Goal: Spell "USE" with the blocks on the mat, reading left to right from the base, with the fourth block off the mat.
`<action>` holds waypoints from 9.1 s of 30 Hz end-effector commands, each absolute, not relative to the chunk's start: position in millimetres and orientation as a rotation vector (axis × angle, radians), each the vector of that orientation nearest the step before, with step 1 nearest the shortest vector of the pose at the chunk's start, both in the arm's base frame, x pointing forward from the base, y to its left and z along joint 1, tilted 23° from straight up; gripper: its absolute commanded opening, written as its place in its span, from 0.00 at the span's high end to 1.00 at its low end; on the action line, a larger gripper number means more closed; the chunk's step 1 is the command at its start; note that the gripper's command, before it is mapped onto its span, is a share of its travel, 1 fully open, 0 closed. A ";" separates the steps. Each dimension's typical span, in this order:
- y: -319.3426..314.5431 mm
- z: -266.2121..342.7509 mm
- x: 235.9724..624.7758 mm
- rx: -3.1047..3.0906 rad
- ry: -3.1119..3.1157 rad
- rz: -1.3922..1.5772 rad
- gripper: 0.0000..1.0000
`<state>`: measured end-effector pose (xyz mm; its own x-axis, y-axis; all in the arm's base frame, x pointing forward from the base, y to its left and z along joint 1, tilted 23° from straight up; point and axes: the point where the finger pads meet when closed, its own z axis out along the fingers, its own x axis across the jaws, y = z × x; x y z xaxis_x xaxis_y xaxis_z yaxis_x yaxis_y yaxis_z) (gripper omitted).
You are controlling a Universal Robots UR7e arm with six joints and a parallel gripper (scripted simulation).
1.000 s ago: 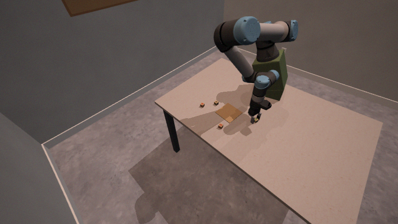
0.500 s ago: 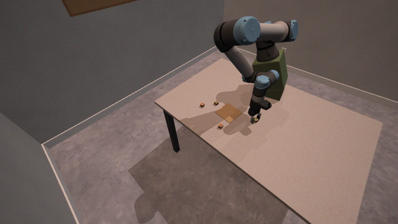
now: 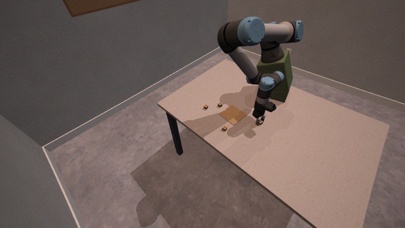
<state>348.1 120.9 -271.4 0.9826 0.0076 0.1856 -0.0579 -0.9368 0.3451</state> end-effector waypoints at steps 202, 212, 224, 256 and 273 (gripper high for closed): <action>-63.9 -174.9 434.4 2.755 0.196 0.219 0.51; -63.9 -174.9 434.4 2.755 0.196 0.219 0.51; -63.9 -174.9 434.4 2.755 0.196 0.219 0.51; -64.1 -174.8 434.8 2.755 0.196 0.219 0.51; -64.1 -174.8 434.8 2.755 0.196 0.219 0.51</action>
<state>434.5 -64.2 -175.2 0.9785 0.1640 0.1253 0.1072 -0.9225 0.3707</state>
